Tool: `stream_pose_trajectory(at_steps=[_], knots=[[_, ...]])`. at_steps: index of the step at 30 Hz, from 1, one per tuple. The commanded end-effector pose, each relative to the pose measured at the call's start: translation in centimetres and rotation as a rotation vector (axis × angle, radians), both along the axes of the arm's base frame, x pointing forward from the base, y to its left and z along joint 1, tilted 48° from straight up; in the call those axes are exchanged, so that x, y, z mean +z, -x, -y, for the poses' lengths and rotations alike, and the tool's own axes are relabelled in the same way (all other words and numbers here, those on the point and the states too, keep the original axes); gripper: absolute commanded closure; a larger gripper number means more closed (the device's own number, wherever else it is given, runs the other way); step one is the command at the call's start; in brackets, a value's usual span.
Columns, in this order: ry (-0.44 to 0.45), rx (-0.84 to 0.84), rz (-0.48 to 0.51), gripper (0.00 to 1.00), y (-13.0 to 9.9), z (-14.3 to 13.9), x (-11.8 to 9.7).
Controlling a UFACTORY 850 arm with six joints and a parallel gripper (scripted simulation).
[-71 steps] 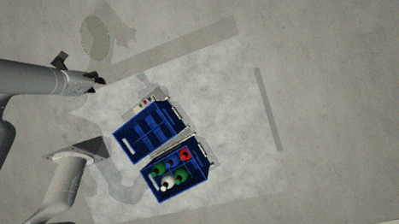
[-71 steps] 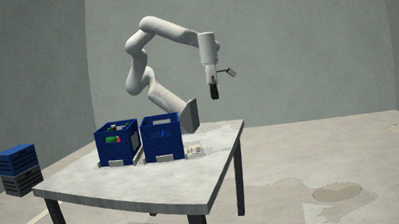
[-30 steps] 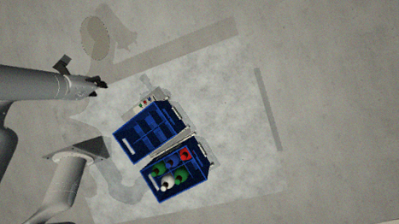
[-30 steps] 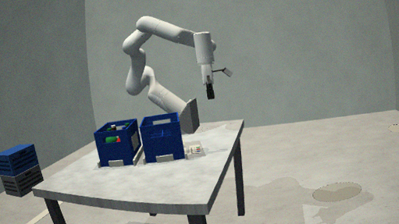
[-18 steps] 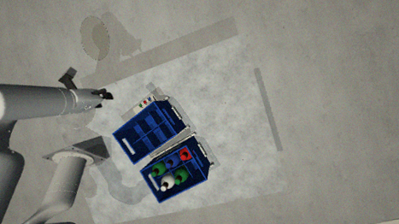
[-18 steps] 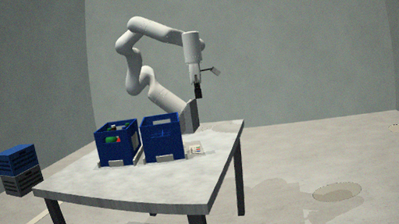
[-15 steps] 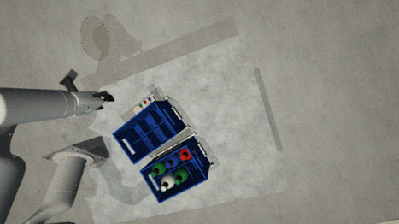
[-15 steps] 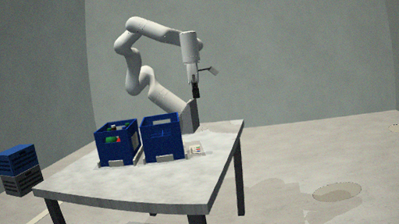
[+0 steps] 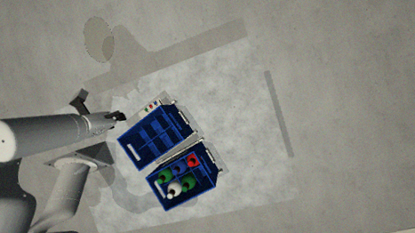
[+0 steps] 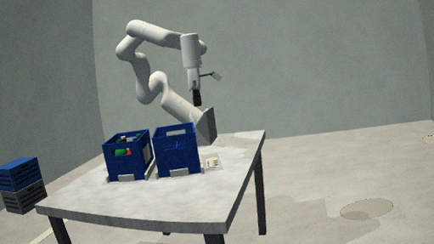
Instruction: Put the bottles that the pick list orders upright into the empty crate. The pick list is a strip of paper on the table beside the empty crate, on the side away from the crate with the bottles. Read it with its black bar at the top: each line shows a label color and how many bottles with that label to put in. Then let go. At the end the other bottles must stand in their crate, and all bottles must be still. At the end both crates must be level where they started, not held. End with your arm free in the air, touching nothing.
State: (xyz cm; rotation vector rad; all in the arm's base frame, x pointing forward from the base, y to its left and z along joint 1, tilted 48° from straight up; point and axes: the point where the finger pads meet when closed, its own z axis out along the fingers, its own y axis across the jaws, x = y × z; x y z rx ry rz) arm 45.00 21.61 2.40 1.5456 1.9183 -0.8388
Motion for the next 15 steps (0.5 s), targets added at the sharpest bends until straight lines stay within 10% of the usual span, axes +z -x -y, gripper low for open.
stream_pose_trajectory(at_steps=[1, 15], knots=[[-0.002, 0.001, 0.001, 0.35, -0.2, 0.2, 0.6], [-0.002, 0.001, 0.001, 0.35, -2.0, 3.6, 6.5]])
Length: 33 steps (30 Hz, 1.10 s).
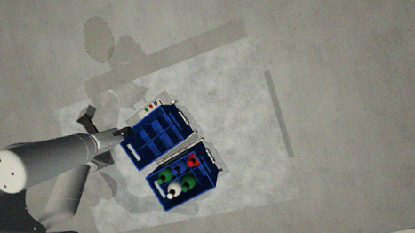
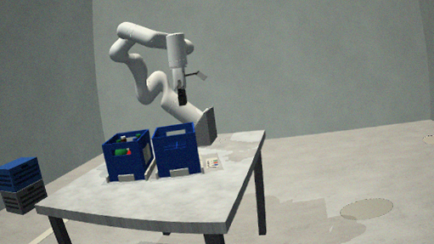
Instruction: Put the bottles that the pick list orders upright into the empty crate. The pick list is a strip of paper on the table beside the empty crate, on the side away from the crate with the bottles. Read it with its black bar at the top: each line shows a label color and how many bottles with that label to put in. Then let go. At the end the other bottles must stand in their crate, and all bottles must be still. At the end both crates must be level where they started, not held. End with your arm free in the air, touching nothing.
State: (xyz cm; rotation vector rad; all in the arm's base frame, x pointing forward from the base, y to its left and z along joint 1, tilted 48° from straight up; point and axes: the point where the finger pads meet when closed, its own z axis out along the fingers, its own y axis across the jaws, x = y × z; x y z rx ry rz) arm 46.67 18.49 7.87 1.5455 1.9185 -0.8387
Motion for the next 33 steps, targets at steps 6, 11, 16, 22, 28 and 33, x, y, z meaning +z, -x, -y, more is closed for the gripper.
stream_pose_trajectory(at_steps=[6, 11, 16, 22, 28, 33], knots=[[-0.001, 0.001, 0.001, 0.35, -0.9, 1.4, 2.7], [-0.001, 0.001, 0.001, 0.35, -1.5, 2.6, 4.8], [-0.001, 0.001, 0.001, 0.35, -2.1, 3.8, 6.9], [-0.001, 0.001, 0.001, 0.35, -2.7, 4.8, 8.6], [-0.001, 0.001, 0.001, 0.35, -3.4, 6.2, 11.1], [-0.001, 0.001, 0.001, 0.35, -4.1, 7.4, 13.2]])
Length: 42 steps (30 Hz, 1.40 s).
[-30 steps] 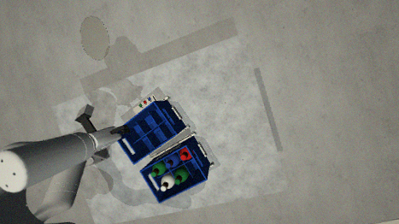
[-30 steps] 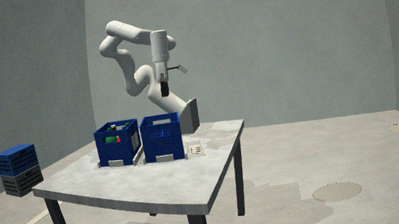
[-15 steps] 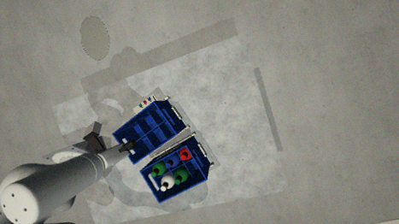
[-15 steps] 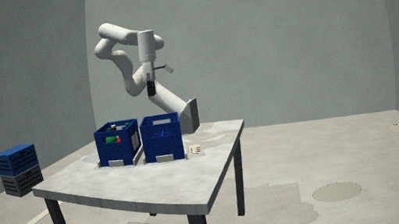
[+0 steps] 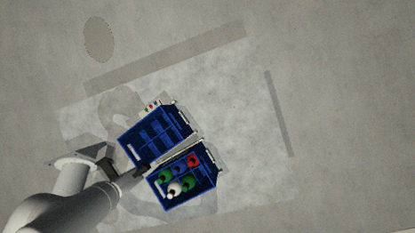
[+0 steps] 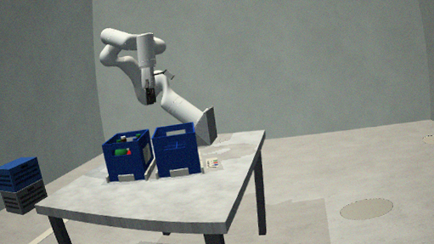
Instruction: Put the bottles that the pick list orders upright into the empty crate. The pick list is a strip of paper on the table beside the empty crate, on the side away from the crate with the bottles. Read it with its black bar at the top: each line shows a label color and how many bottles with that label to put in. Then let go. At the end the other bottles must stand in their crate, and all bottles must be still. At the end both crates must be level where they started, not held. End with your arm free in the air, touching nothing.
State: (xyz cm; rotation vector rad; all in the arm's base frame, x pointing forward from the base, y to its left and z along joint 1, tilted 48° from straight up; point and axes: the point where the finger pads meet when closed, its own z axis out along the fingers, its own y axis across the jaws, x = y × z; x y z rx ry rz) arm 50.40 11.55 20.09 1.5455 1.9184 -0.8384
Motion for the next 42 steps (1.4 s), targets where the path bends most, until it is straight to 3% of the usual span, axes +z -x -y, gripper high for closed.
stream_pose_trajectory(at_steps=[1, 13, 42], knots=[[-0.001, 0.001, 0.001, 0.35, -0.5, 0.7, 1.4], [-0.001, 0.001, 0.001, 0.35, -1.7, 3.0, 5.4], [-0.001, 0.001, 0.001, 0.35, -1.7, 3.0, 5.4]])
